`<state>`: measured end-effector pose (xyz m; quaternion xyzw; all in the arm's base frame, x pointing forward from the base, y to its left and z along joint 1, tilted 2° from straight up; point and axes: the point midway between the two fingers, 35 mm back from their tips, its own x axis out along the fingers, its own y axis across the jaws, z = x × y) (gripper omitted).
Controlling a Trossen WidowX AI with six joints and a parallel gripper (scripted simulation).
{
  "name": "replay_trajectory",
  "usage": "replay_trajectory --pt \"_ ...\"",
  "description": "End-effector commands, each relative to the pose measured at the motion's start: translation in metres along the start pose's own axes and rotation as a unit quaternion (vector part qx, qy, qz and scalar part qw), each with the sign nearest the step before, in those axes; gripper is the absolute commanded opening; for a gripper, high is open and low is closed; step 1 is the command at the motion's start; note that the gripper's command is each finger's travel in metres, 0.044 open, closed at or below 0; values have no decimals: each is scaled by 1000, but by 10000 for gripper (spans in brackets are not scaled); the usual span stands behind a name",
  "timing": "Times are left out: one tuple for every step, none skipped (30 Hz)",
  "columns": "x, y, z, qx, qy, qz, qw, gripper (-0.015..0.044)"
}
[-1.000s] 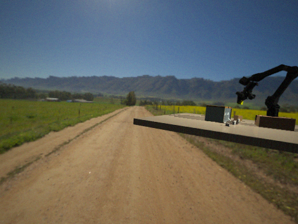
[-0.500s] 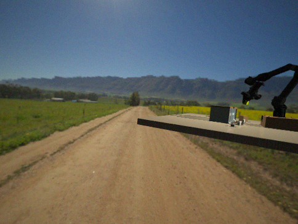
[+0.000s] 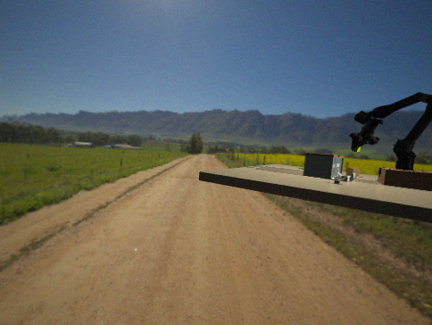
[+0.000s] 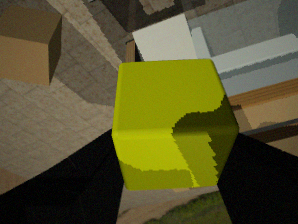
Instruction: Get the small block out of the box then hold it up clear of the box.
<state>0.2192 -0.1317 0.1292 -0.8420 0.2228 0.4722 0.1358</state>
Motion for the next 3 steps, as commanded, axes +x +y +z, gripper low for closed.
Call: replay_trajectory --pt "0 1 0 3 0 3 1000 0" --pt "0 1 0 3 0 3 1000 0" --pt "0 1 0 3 0 3 1000 0"
